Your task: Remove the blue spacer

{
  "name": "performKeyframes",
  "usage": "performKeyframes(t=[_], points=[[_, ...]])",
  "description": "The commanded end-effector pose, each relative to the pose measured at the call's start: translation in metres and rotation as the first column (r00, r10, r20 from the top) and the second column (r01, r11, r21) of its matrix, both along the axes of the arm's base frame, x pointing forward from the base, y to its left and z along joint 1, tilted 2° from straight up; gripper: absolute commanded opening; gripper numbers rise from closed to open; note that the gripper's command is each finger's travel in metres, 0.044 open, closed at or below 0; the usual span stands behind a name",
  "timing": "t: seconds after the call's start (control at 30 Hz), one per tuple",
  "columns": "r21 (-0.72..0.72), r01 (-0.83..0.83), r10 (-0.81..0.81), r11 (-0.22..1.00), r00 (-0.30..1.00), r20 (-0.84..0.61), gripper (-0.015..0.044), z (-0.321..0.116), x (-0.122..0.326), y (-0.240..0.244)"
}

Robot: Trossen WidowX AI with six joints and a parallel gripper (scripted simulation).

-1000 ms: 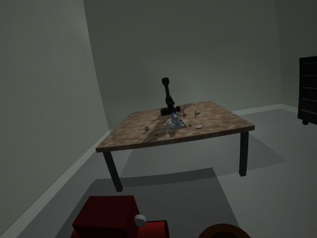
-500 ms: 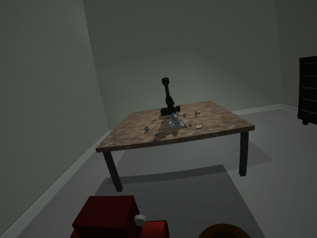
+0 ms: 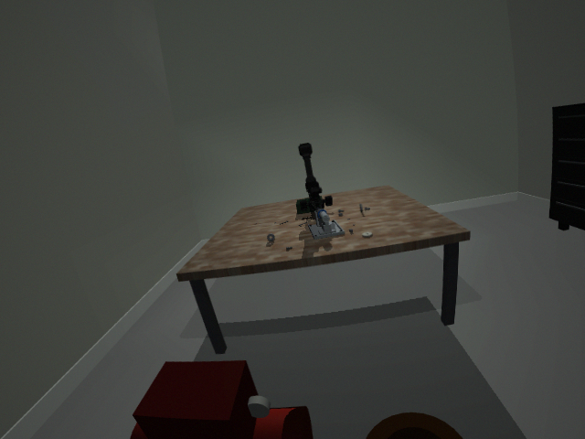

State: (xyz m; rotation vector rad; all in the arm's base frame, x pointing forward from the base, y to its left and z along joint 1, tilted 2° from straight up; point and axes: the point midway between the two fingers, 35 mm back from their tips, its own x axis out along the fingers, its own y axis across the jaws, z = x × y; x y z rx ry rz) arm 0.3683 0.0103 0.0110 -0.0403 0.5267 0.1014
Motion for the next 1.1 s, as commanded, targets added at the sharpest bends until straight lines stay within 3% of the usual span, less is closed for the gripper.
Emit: performKeyframes(t=[0.0, 1.07], points=[[0.0, -0.004, 0.004, 1.0, 1.0, 0.0, 0.0, -0.0001, -0.0009, 0.0004], [0.0, -0.004, 0.004, 1.0, 1.0, -0.001, 0.0, -0.0002, -0.005, 0.0]])
